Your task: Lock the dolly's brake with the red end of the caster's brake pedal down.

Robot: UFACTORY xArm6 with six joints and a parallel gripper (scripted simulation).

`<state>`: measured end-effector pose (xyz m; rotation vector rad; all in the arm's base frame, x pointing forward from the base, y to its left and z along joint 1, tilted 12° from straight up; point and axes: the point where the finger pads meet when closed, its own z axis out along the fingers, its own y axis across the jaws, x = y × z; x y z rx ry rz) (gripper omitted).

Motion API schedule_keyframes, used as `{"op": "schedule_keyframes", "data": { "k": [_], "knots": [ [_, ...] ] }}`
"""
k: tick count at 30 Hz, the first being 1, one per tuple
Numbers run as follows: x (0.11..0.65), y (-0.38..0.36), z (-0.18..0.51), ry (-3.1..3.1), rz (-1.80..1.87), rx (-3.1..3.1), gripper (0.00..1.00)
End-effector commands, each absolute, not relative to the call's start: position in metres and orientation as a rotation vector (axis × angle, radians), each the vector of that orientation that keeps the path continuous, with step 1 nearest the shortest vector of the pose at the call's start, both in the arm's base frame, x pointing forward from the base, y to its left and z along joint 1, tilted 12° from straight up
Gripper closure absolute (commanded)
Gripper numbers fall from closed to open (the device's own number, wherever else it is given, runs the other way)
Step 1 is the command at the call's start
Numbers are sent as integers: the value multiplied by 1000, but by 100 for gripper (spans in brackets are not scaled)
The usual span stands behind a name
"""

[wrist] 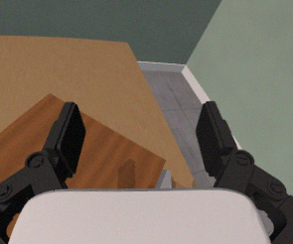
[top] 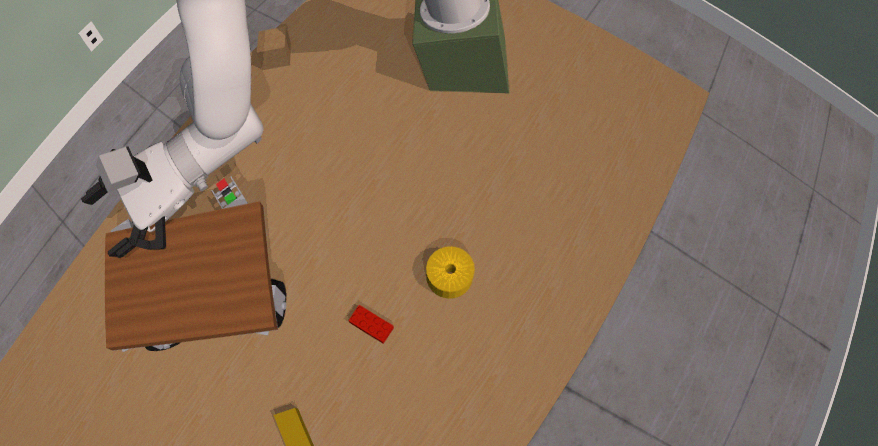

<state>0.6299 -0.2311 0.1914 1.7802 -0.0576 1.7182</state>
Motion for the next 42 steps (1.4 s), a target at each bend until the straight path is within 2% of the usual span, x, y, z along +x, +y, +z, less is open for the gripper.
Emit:
{"op": "schedule_keyframes", "data": {
  "k": [1,17,18,34,42],
  "knots": [
    [631,-231,194,-58,1722,1776,0],
    [631,-231,194,-58,1722,1776,0],
    [631,-231,194,-58,1722,1776,100],
    [618,-251,217,-135,1581,1699,100],
    [593,-272,242,-241,1368,1640,100]
  ]
}}
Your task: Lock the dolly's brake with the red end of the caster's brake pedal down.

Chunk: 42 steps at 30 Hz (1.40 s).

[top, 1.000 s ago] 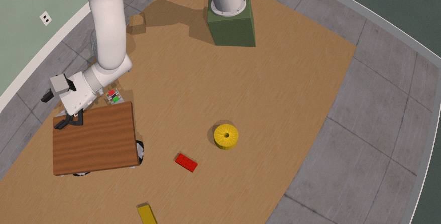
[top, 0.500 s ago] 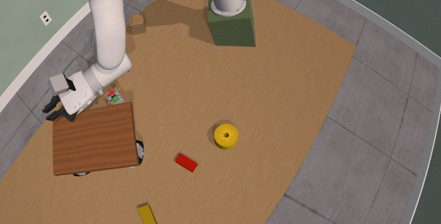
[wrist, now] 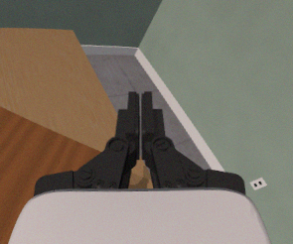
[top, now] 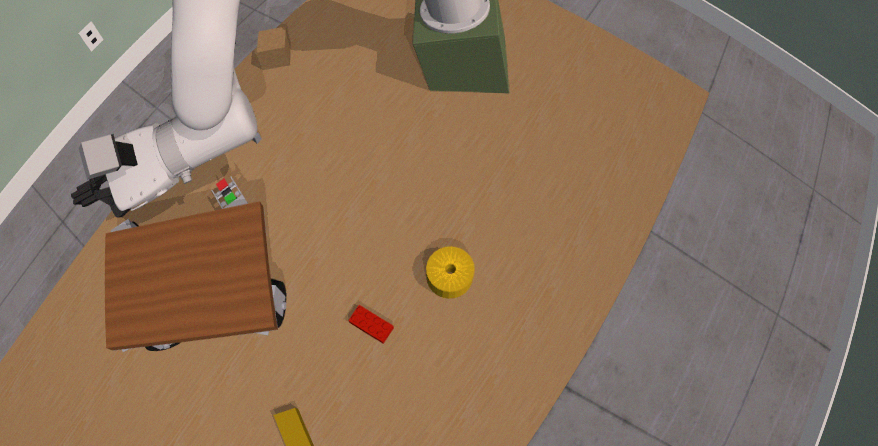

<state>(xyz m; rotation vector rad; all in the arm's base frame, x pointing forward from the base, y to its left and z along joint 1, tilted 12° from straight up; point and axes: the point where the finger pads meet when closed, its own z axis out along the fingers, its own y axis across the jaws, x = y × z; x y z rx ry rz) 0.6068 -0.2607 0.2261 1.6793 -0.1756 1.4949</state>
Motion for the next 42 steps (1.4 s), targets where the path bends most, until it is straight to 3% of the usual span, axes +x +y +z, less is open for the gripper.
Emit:
{"op": "schedule_keyframes", "data": {
  "k": [1,26,42],
  "knots": [
    [593,-272,242,-241,1368,1640,100],
    [522,-288,264,-447,858,1701,100],
    [467,-261,254,-538,468,1928,100]
  ]
}}
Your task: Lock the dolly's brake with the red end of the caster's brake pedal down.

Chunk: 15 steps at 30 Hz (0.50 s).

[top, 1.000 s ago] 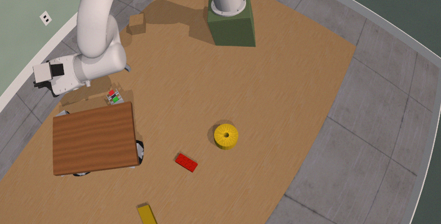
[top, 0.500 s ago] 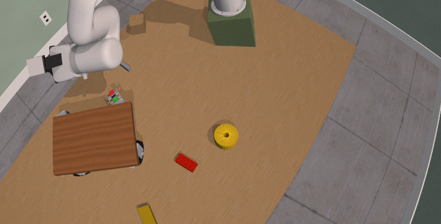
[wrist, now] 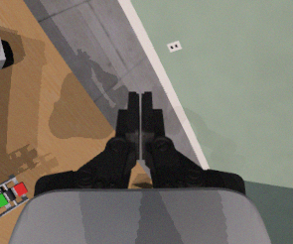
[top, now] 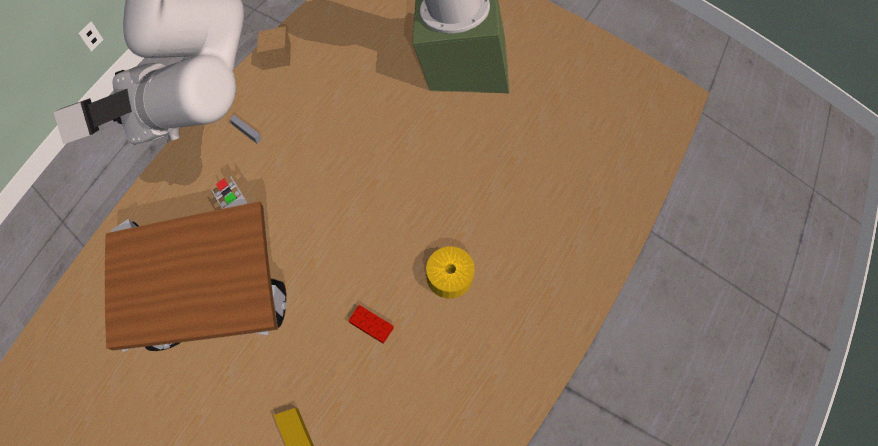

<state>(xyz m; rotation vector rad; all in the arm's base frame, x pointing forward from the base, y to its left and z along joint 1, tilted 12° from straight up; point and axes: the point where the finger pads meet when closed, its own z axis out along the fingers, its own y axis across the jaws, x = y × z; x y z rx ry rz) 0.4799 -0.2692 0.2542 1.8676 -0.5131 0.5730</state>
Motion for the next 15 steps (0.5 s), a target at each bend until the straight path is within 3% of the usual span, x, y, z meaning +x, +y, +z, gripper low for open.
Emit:
{"op": "schedule_keyframes", "data": {
  "k": [1,15],
  "knots": [
    [467,-261,254,-538,468,1928,100],
    [432,-207,237,-524,190,2233,100]
  ]
}}
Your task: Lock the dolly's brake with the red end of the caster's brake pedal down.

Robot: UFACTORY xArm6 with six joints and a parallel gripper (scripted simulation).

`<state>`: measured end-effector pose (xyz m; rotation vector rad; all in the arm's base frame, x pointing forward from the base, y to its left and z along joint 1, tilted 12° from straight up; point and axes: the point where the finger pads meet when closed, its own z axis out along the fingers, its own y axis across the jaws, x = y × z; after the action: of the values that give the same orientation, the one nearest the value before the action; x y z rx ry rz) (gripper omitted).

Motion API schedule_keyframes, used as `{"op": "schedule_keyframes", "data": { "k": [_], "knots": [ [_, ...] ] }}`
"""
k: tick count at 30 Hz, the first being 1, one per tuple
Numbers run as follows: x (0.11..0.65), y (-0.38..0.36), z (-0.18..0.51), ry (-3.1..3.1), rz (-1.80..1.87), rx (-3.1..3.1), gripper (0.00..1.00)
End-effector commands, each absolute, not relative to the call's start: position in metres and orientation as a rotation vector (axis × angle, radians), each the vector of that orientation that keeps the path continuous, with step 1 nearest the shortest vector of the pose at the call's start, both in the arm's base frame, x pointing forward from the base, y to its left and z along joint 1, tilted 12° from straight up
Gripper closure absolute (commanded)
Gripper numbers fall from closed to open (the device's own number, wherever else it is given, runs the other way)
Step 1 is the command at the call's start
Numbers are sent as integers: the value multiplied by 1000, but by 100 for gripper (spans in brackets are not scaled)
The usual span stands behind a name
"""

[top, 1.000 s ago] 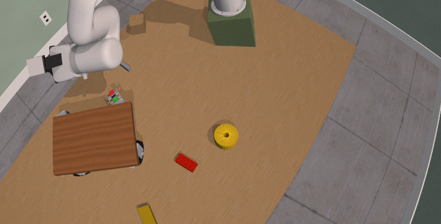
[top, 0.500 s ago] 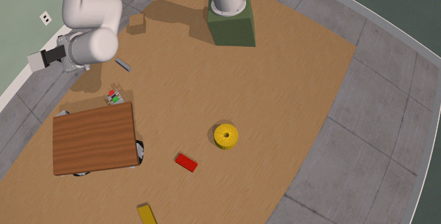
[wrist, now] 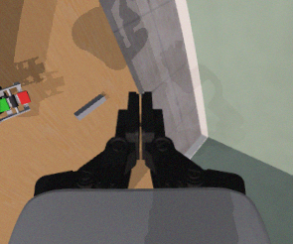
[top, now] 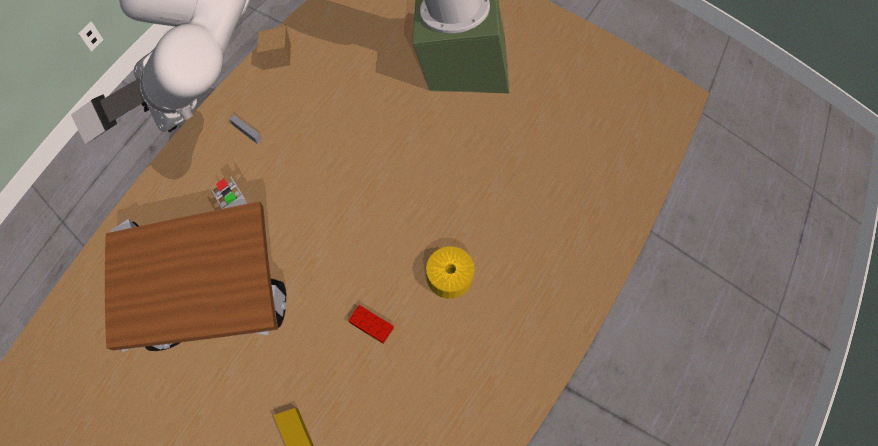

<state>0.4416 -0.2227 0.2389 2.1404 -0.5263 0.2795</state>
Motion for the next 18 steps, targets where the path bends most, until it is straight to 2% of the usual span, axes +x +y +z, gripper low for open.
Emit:
{"op": "schedule_keyframes", "data": {
  "k": [1,12,18],
  "knots": [
    [427,-193,235,-509,145,2302,100],
    [414,-147,229,-435,38,2521,100],
    [407,-98,230,-323,-22,2740,100]
  ]
}}
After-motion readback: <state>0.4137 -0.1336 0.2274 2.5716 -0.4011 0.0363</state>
